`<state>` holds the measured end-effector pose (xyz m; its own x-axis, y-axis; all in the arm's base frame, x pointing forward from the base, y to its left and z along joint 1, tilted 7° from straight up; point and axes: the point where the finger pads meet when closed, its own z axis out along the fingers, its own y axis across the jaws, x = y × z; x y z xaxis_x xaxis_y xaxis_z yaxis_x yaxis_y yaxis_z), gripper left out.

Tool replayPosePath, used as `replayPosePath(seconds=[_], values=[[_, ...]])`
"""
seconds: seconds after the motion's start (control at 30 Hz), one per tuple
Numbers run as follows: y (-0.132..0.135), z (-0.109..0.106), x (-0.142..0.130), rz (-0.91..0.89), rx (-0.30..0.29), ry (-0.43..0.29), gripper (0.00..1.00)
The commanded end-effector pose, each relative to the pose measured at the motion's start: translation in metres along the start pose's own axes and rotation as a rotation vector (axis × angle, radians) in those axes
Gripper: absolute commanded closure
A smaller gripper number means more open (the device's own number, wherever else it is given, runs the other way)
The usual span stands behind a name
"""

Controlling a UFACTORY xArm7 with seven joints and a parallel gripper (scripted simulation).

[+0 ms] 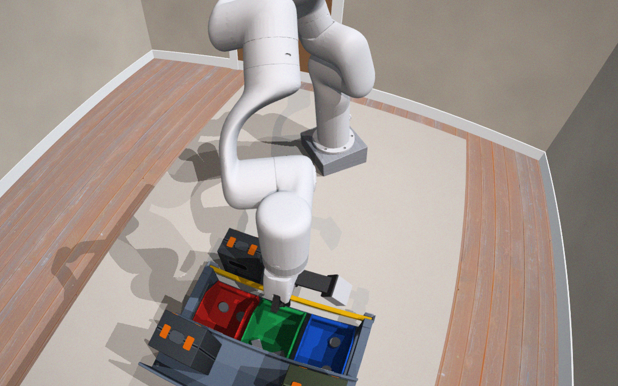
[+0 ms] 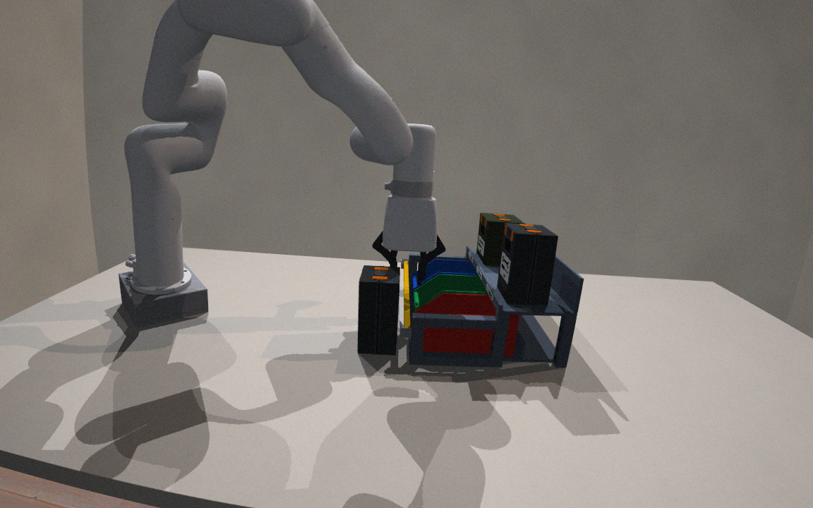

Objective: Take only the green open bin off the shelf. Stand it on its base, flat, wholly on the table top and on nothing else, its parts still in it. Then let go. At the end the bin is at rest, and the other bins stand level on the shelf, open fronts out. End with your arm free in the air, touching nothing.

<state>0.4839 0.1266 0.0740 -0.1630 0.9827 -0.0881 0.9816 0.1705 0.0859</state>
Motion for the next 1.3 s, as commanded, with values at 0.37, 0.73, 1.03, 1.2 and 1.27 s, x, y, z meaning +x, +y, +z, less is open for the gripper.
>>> replayPosePath(seconds=[0.37, 0.73, 1.03, 1.2, 1.27], values=[[0.002, -0.003, 0.000, 0.000, -0.004, 0.000, 0.53], [0.002, 0.007, 0.000, 0.000, -0.004, 0.000, 0.53], [0.002, 0.007, 0.000, 0.000, -0.004, 0.000, 0.53], [0.002, 0.015, 0.000, 0.000, -0.004, 0.000, 0.53], [0.002, 0.017, 0.000, 0.000, -0.004, 0.000, 0.53]])
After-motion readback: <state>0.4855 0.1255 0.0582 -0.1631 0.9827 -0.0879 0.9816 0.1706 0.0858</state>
